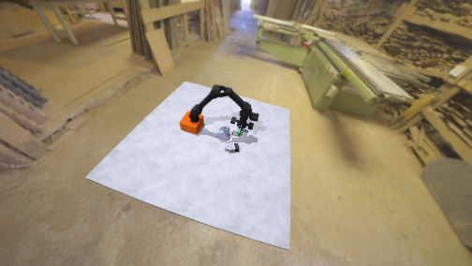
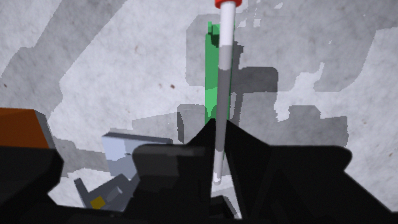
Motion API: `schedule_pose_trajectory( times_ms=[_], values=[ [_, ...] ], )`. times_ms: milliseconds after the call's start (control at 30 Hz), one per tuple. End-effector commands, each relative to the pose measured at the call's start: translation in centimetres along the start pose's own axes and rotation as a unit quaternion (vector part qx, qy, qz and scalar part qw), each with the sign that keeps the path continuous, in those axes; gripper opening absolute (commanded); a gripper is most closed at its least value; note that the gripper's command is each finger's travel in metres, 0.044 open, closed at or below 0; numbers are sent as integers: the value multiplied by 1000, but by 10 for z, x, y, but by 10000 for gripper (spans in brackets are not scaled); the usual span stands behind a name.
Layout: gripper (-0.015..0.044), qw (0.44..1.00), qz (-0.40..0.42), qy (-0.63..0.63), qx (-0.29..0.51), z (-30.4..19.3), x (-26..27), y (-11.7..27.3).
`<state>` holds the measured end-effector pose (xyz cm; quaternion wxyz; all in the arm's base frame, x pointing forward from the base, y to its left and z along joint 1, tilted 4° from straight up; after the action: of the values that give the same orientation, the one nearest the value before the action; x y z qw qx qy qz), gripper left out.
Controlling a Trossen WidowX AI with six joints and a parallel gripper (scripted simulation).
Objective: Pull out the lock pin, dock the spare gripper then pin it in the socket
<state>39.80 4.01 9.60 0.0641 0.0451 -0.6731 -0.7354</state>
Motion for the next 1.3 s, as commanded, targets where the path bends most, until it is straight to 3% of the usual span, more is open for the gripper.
schedule_pose_trajectory(
  times_ms=[0,1267],
  values=[
    [0,1000,2,2,0,-1,1,-8],
    [0,1000,-11,7,1,-4,5,-32]
  ],
)
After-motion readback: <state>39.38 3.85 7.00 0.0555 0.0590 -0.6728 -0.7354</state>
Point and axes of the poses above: the point midway between the two fingers, 35 mm back from their tips, its own y axis back along the fingers, its own x axis across the jaws, z = x × y, the point moved 10 cm from there along y, back along the fingers, and after that the axes turned 13 degrees about y, right-handed, at the moved point
